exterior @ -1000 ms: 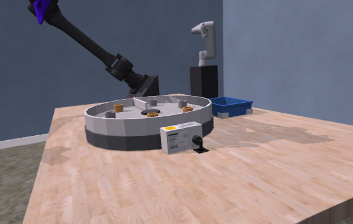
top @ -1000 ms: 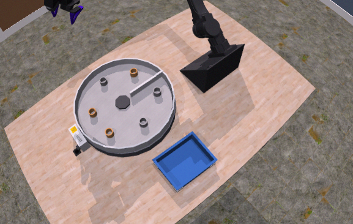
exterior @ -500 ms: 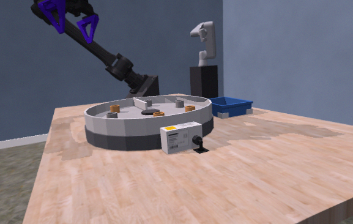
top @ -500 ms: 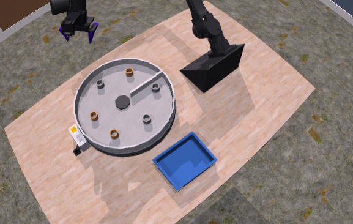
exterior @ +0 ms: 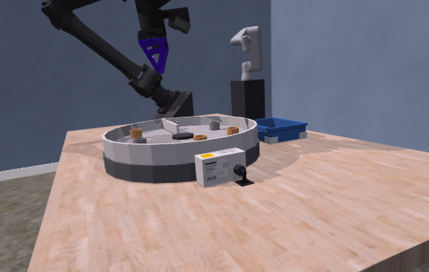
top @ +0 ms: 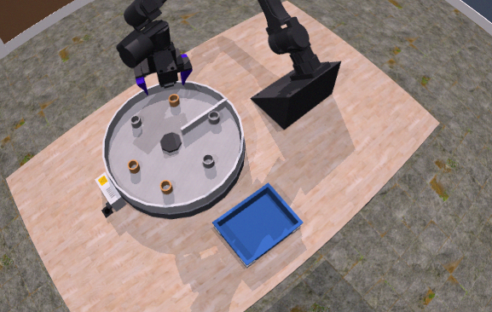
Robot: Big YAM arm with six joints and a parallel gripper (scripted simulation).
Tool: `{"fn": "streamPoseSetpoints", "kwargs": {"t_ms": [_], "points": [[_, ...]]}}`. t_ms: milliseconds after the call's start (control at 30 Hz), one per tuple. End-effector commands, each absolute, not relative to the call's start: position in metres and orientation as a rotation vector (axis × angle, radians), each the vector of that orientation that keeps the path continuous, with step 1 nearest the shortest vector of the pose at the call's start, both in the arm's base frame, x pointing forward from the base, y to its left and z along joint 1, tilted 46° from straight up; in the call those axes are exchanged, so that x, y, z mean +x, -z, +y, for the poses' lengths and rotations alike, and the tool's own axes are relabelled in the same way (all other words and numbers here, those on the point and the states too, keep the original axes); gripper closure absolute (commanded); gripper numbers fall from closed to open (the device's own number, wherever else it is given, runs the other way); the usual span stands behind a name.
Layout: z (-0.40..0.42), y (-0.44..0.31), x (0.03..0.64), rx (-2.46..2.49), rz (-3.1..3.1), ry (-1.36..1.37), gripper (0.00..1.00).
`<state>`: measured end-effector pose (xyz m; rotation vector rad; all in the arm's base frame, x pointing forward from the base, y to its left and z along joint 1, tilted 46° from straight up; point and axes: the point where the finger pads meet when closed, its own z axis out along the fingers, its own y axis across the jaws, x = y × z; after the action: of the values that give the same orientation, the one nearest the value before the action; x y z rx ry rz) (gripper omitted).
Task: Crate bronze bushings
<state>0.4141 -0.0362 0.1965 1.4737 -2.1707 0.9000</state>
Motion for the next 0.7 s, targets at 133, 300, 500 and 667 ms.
{"fn": "streamPoseSetpoints", "kwargs": {"t_ms": [133, 300, 500, 667], "points": [[0.0, -0.153, 0.365, 1.653, -1.935, -0.8, 0.0], [0.006, -0.115, 0.328, 1.696, -1.774, -0.716, 0.0], [0.007, -0.133, 0.347, 1.693, -1.853, -0.765, 0.0], [0.004, -0.119, 0.339, 1.686, -1.811, -0.734, 0.0]]}}
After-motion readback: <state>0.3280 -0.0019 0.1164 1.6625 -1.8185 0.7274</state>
